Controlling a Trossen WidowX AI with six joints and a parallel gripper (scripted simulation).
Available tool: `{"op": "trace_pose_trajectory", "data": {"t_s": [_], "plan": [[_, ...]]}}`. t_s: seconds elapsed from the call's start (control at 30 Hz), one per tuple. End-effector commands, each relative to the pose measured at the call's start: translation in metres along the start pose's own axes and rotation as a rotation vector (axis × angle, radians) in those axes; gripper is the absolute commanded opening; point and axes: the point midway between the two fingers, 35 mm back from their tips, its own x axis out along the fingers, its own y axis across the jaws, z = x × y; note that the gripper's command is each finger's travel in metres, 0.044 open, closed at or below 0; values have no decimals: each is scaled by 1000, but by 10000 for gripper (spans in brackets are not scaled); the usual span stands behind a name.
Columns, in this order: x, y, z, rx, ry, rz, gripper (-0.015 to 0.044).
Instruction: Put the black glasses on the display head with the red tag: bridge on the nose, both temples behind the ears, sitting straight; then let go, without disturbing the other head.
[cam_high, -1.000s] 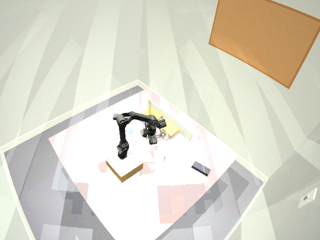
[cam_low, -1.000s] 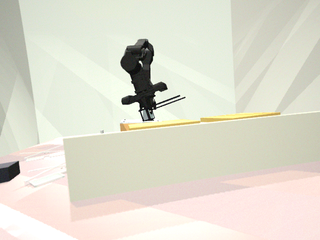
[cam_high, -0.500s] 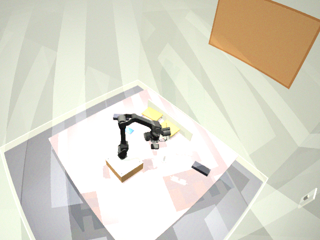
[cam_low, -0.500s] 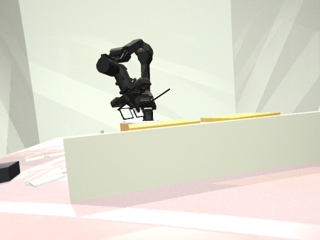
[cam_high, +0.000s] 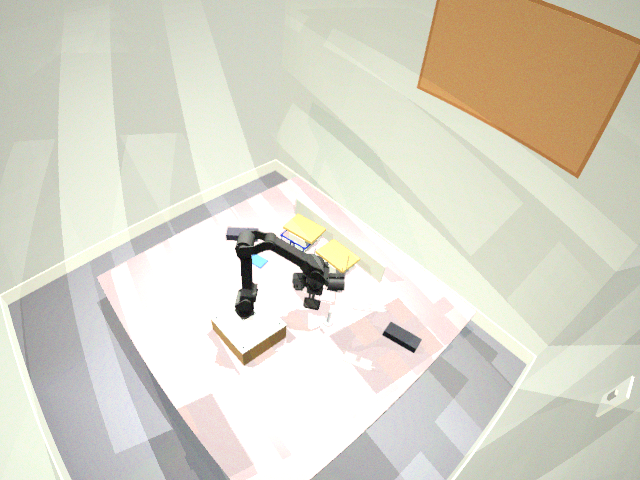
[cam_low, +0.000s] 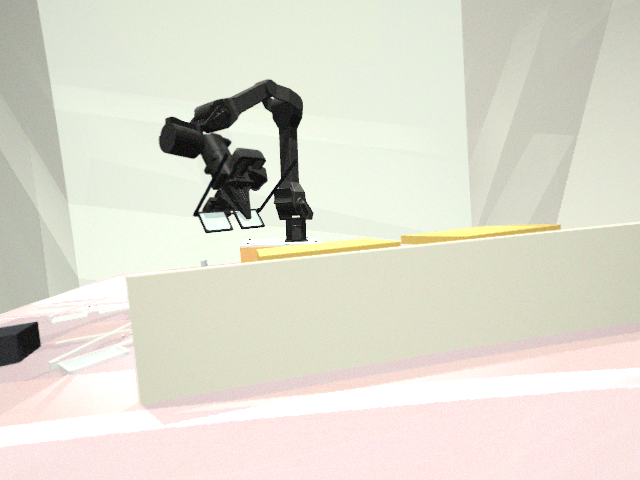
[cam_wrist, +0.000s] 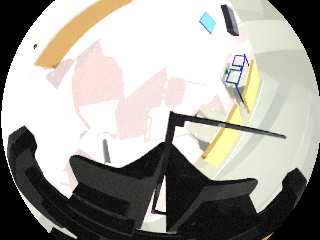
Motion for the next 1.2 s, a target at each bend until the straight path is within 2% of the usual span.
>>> {"op": "trace_pose_trajectory", "data": {"t_s": [0.0, 0.53, 1.17], "plan": [[-9, 8, -9, 45, 33, -44, 0], [-55, 48, -35, 223, 194, -205, 0], [-50, 44, -32, 210, 178, -183, 0]]}}
